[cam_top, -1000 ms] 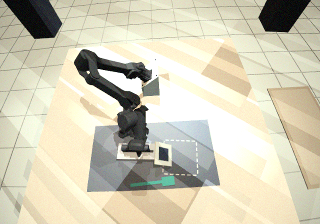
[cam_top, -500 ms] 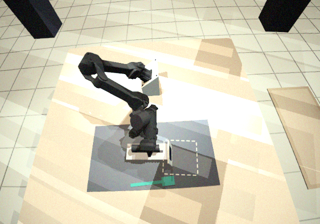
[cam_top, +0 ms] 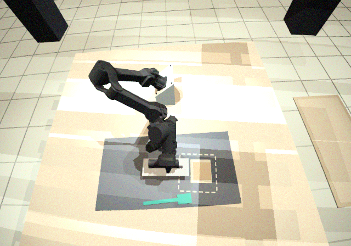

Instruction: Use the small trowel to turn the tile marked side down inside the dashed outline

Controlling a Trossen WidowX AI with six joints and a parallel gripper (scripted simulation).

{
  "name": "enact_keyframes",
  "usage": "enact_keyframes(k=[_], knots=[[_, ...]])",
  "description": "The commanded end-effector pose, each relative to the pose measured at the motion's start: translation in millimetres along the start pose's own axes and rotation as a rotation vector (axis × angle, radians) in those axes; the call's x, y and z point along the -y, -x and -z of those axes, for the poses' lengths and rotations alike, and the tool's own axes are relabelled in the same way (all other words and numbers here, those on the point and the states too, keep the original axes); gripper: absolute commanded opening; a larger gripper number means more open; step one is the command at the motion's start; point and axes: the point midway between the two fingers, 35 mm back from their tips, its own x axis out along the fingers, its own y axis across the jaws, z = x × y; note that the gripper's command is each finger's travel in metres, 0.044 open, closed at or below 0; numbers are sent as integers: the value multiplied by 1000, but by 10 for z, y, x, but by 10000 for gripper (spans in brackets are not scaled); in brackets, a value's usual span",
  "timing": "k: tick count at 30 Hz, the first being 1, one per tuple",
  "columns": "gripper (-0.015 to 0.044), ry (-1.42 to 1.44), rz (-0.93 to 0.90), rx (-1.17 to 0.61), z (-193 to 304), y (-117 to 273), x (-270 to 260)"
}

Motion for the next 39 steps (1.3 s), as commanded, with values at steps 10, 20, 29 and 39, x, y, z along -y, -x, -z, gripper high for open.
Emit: enact_keyframes(k=[10, 20, 29, 39], knots=[[0, -13, -16, 0, 257, -127, 84], [0, -13, -16, 0, 320, -176, 143], [0, -13, -15, 0, 182, -134, 50], [0, -12, -15, 0, -76, -42, -94]])
